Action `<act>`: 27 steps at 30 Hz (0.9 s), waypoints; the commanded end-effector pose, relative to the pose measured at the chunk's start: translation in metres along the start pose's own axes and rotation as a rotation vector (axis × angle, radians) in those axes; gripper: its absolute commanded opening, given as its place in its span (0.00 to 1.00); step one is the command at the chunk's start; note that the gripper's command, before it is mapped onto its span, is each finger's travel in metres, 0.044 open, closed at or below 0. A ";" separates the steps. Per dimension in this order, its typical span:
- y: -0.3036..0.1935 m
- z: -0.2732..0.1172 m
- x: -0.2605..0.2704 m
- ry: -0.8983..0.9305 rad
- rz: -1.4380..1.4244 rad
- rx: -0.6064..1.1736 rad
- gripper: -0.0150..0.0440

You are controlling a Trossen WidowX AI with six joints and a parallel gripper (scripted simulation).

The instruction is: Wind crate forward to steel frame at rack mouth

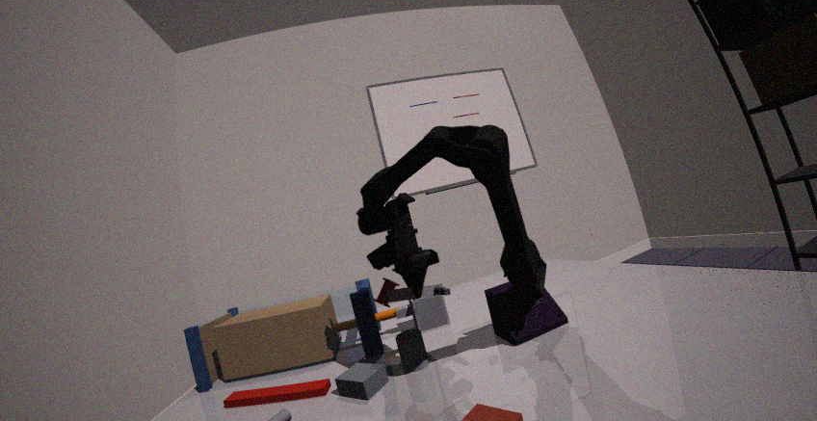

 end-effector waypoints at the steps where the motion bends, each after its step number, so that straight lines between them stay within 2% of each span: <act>1: -0.010 0.000 -0.008 0.005 0.167 -0.001 0.25; 5: -0.018 0.001 -0.014 0.017 0.312 -0.003 0.25; 13: -0.016 0.002 -0.012 0.005 0.293 0.002 0.25; 27: -0.011 0.002 -0.005 -0.201 0.292 0.075 0.25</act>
Point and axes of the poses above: the point midway between the two fingers, 35 mm back from their tips, its own z axis out along the fingers, its own x axis across the jaws, y = z × x, the point moved 4 cm from there along -z, back along the fingers, and after that the axes turned 11 degrees about -z, right-handed, at the moved point
